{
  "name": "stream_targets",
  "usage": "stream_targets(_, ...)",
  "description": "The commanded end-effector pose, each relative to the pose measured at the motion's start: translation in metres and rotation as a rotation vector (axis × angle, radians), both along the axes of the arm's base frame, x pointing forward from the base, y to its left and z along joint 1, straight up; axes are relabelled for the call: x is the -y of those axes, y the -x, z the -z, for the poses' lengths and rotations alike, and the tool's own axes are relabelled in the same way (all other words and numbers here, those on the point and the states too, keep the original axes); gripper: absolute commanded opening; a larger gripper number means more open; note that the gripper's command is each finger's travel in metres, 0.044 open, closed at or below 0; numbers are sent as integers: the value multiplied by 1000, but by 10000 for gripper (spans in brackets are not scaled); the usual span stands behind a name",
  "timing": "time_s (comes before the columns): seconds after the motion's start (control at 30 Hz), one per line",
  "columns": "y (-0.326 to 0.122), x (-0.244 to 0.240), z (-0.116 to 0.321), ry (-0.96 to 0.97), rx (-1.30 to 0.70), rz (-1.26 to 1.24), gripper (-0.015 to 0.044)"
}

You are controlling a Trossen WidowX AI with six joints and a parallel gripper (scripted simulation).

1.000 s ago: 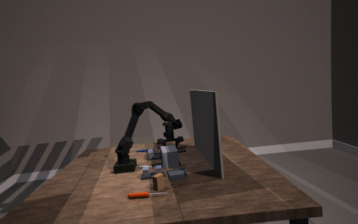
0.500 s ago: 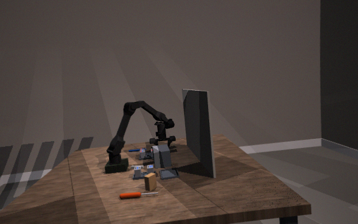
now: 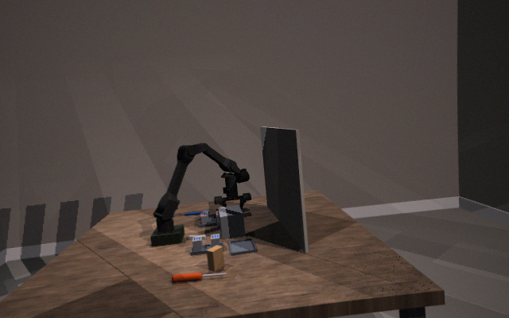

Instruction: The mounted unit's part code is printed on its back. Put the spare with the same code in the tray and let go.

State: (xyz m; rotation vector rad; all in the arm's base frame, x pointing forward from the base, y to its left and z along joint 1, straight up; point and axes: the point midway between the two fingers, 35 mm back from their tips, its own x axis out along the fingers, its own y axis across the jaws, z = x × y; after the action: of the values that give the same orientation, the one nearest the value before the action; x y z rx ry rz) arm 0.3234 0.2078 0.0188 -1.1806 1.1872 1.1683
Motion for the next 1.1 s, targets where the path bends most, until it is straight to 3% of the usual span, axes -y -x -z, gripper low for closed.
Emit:
stream_targets(0.0,0,0,2,3,-2,2,300)
stream_targets(0.8,0,0,2,3,-2,2,300)
stream_targets(0.97,0,0,0,0,0,0,169)
stream_targets(1.07,0,0,0,0,0,0,149)
